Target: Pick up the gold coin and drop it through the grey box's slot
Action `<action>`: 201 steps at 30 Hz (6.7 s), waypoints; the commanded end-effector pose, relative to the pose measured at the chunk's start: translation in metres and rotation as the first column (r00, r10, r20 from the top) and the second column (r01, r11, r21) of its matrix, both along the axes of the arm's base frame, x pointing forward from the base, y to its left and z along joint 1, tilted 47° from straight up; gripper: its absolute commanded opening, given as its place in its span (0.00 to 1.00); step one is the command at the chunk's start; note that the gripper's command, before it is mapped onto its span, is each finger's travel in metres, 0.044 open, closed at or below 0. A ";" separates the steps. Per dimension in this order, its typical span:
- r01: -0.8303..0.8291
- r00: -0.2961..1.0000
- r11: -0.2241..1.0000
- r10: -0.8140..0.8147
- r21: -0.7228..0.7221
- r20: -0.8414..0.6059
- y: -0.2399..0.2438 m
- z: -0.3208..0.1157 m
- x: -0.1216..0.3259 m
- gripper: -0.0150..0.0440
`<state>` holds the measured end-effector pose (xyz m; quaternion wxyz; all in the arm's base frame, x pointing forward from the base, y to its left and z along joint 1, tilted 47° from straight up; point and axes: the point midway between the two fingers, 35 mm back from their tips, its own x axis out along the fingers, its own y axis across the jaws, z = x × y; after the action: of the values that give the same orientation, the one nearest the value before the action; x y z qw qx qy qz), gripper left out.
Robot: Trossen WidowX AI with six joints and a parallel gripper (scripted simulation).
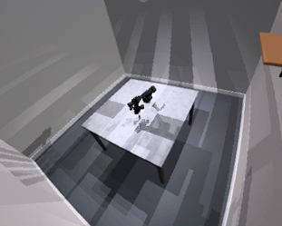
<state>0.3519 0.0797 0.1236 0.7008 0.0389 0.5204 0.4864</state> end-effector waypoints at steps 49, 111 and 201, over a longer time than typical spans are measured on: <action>-0.014 1.000 1.000 0.014 0.007 -0.020 0.063 -0.063 -0.008 0.39; 0.143 0.972 0.990 -0.144 -0.018 -0.185 -0.001 0.007 -0.003 0.25; 0.196 0.951 0.980 -0.198 -0.035 -0.236 -0.076 -0.070 -0.071 0.25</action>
<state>0.2834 0.0030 0.0539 0.6795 0.1456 0.5963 0.4020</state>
